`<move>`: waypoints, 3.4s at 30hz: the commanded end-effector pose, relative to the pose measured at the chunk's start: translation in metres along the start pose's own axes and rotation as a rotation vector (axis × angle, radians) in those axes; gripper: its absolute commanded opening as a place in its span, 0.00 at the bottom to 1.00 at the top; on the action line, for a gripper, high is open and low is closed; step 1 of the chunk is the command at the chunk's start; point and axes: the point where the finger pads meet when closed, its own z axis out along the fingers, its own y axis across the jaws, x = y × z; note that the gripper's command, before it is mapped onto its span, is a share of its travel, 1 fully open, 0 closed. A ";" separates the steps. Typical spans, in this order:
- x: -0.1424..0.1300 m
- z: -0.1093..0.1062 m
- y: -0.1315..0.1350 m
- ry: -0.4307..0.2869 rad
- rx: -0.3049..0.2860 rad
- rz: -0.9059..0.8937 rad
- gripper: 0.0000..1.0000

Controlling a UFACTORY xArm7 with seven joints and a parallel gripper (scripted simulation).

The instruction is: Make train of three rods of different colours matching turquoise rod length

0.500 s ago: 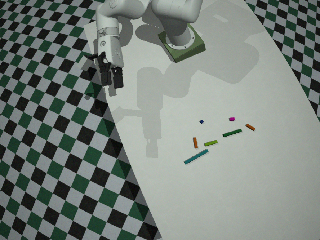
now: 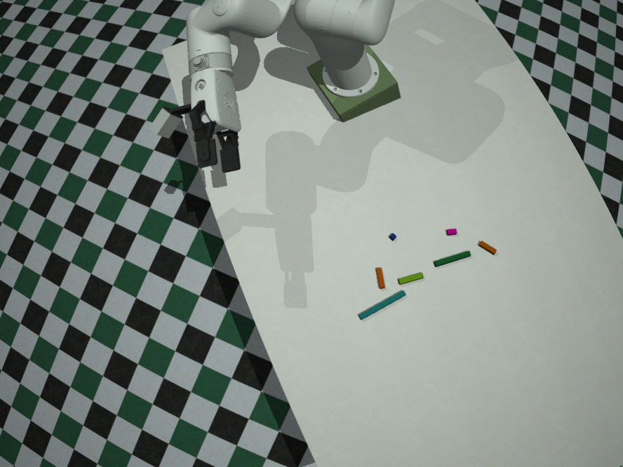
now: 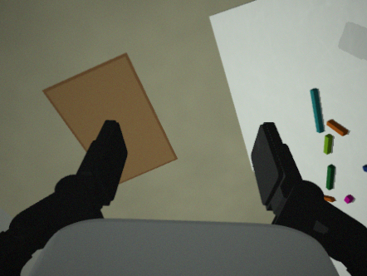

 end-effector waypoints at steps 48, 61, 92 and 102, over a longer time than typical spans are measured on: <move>-0.041 0.202 0.068 0.403 -0.590 0.034 1.00; -0.092 0.224 0.106 0.417 -0.667 0.060 1.00; -0.146 0.233 0.146 0.430 -0.751 0.093 1.00; -0.172 0.232 0.165 0.437 -0.794 0.110 1.00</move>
